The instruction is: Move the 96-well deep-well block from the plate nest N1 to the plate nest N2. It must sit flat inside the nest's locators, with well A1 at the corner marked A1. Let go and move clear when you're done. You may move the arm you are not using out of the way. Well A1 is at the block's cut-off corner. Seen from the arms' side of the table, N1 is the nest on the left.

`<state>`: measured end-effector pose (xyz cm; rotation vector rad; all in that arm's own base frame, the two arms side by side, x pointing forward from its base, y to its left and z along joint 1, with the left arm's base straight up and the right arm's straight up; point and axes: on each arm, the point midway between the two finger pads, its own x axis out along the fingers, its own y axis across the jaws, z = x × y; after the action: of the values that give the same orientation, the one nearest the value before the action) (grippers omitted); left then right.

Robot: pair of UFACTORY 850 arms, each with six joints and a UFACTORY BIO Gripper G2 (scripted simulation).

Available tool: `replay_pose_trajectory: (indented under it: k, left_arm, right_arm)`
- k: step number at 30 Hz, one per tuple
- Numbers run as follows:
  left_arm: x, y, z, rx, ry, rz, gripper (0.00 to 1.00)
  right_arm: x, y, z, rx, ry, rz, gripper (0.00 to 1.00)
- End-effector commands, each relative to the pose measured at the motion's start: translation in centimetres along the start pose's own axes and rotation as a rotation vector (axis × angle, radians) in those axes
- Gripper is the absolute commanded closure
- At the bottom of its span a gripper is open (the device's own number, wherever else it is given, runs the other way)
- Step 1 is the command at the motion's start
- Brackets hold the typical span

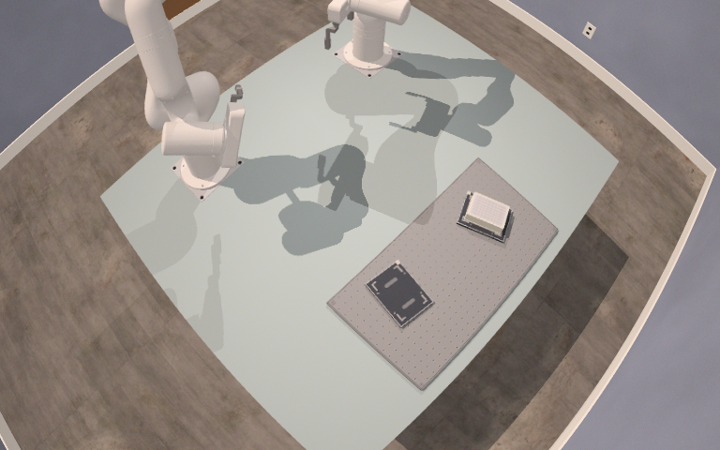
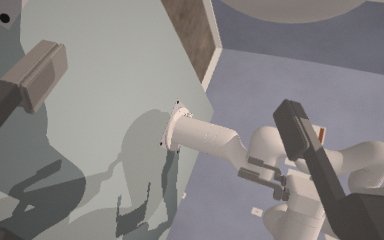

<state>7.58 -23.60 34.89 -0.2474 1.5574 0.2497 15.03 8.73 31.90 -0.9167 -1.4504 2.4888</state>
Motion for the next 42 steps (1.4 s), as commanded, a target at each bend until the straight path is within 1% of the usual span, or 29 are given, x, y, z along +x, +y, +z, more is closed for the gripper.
replay_pose_trajectory:
  k: [1,13,15,19,30,32,42]
  left_arm:
    - [0.0,0.0,1.6,-0.061,0.0,-0.002,0.0]
    - [-0.1,0.9,6.9,-0.278,0.001,-0.002,0.0]
    - [-0.1,0.9,6.9,-0.278,0.001,-0.002,0.0]
    - [-0.1,1.5,8.8,-0.356,0.001,-0.002,0.0]
    - [-0.1,3.9,13.6,-0.574,0.001,-0.002,0.0]
    - [-0.1,3.9,13.6,-0.574,0.001,-0.002,0.0]
    - [0.0,6.9,17.4,-0.769,0.001,-0.002,0.0]
  right_arm:
    - [-0.1,0.0,0.0,0.0,0.001,0.001,0.0]
    - [-0.1,0.0,0.0,0.0,0.001,0.001,0.0]
    - [-0.1,0.0,0.0,0.0,0.001,0.001,0.0]
    - [-0.1,0.0,0.0,0.0,0.001,0.001,0.0]
    - [-0.1,0.0,0.0,0.0,0.001,0.001,0.0]
    - [-0.1,0.0,0.0,0.0,0.001,0.001,0.0]
    - [-0.1,0.0,0.0,0.0,0.001,0.001,0.0]
